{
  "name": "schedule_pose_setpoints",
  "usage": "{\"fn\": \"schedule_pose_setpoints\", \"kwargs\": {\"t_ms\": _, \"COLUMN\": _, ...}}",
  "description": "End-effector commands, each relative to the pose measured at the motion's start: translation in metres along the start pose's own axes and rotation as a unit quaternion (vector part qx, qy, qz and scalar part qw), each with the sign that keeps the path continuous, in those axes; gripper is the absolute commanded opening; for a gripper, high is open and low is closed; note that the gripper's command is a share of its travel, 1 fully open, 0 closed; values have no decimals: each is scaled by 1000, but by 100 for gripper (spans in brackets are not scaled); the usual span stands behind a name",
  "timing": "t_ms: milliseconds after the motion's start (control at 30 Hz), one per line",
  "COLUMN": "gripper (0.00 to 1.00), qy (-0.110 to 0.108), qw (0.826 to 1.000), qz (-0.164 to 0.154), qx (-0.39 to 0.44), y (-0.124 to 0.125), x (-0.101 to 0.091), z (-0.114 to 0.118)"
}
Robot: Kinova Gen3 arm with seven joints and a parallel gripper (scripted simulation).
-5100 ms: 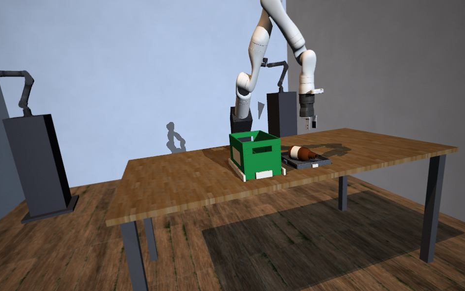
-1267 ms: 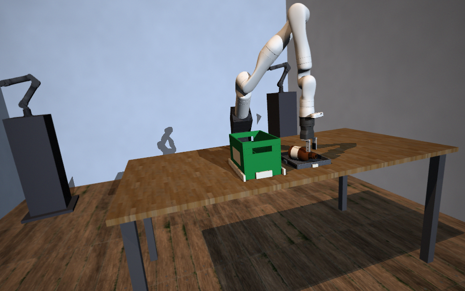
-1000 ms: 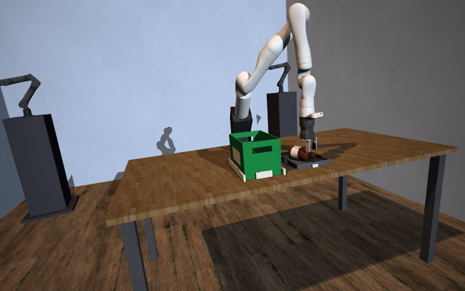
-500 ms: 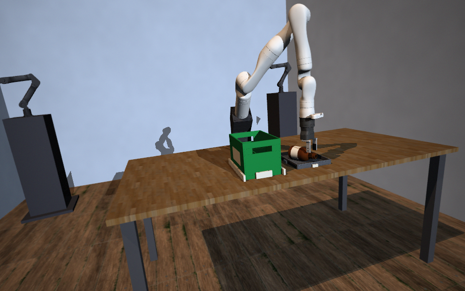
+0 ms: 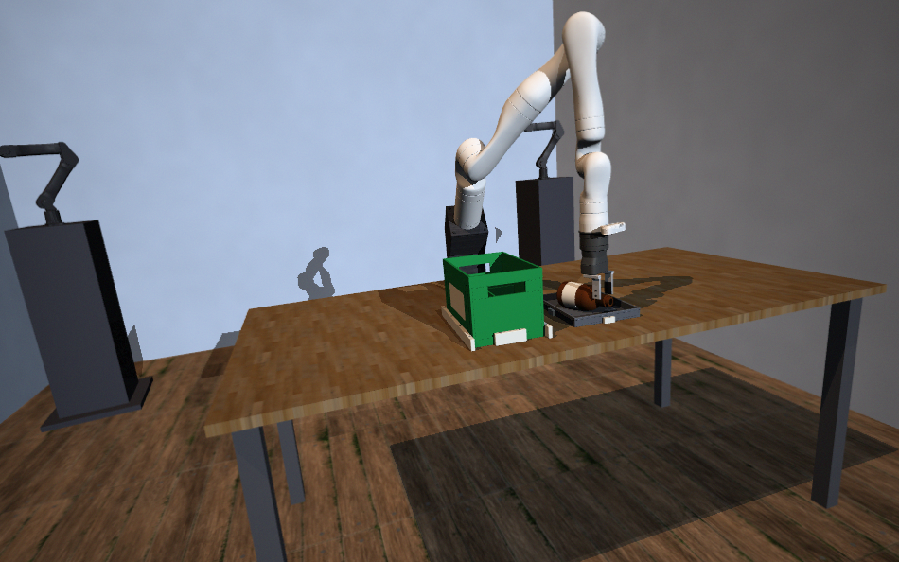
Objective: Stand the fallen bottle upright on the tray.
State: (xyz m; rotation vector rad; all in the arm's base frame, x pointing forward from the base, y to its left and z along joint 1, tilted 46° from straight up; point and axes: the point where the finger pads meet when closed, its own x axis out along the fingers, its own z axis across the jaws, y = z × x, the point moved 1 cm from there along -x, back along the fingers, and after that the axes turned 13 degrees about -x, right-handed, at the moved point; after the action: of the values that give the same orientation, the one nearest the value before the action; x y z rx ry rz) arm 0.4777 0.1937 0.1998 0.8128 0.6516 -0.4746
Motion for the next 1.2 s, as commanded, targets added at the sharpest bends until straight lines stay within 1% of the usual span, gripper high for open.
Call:
{"fn": "schedule_pose_setpoints", "kwargs": {"t_ms": 0, "gripper": 100, "qy": -3, "qw": 1000, "qz": -2, "qx": 1, "y": -1, "x": 4, "z": 2}}
{"fn": "schedule_pose_setpoints", "kwargs": {"t_ms": 367, "gripper": 100, "qy": -3, "qw": 1000, "qz": -2, "qx": 1, "y": -1, "x": 16, "z": 2}}
{"fn": "schedule_pose_setpoints", "kwargs": {"t_ms": 767, "gripper": 100, "qy": -3, "qw": 1000, "qz": -2, "qx": 1, "y": -1, "x": 22, "z": 2}}
{"fn": "schedule_pose_setpoints", "kwargs": {"t_ms": 1167, "gripper": 100, "qy": -3, "qw": 1000, "qz": -2, "qx": 1, "y": -1, "x": 22, "z": 2}}
